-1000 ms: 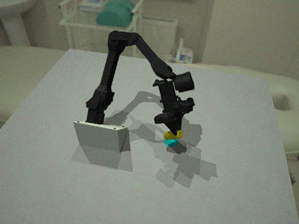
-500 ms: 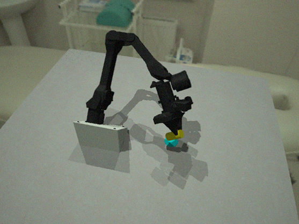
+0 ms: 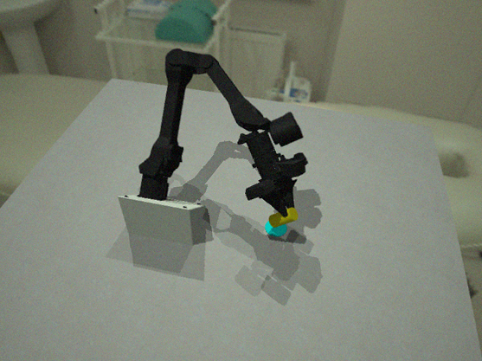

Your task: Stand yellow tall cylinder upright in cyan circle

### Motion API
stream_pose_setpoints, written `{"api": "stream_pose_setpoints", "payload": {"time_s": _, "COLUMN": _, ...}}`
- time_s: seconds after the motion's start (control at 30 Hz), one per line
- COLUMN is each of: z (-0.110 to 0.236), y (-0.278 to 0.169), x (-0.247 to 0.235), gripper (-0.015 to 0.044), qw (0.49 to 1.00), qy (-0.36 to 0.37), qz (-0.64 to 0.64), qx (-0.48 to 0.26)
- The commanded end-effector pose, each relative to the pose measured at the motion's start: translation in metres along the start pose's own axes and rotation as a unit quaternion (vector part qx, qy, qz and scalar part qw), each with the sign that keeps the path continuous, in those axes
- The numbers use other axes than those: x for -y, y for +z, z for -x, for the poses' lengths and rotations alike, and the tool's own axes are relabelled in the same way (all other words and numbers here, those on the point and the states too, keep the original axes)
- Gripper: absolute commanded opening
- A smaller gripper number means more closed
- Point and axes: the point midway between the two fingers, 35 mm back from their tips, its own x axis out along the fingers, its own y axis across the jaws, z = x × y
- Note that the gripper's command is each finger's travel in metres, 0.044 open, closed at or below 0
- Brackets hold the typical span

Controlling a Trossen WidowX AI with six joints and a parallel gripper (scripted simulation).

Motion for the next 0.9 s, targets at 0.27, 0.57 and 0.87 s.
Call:
{"api": "stream_pose_setpoints", "payload": {"time_s": 0.27, "z": 0.0031, "y": -0.0002, "x": -0.0004, "gripper": 0.0105, "qw": 0.999, "qy": -0.001, "qz": -0.013, "qx": 0.044}}
{"api": "stream_pose_setpoints", "payload": {"time_s": 0.57, "z": 0.006, "y": -0.0003, "x": -0.0015, "gripper": 0.0105, "qw": 0.997, "qy": 0.002, "qz": -0.022, "qx": 0.074}}
{"api": "stream_pose_setpoints", "payload": {"time_s": 0.87, "z": 0.0097, "y": -0.0005, "x": -0.0025, "gripper": 0.0105, "qw": 0.994, "qy": 0.007, "qz": -0.032, "qx": 0.105}}
